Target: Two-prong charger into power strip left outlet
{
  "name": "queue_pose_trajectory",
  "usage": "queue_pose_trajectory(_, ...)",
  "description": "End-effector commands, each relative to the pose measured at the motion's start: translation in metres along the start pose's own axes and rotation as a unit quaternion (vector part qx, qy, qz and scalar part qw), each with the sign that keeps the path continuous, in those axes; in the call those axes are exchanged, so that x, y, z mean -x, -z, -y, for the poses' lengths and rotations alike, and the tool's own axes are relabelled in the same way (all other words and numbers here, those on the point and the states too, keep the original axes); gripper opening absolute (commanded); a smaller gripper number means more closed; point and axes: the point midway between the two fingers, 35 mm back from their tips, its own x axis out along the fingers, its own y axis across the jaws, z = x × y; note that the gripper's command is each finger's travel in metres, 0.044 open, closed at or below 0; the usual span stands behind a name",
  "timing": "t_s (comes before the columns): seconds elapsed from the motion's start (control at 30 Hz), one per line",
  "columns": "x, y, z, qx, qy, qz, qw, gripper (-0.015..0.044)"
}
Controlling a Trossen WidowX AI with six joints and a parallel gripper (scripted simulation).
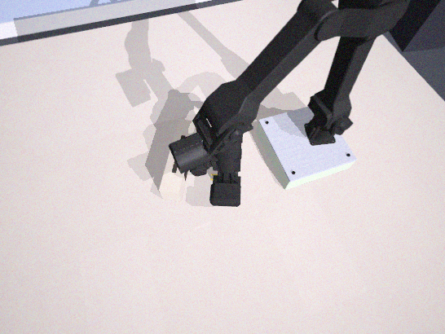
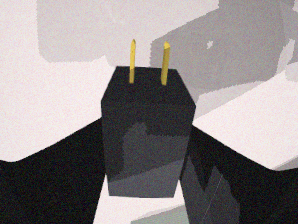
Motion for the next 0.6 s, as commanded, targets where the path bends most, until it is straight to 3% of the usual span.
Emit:
queue_pose_trajectory(0.0,0.000,-0.004,-0.001,-0.008,-0.004,0.001,1.000,0.0000)
queue_pose_trajectory(0.57,0.002,-0.028,0.003,-0.027,-0.005,0.001,1.000,0.0000)
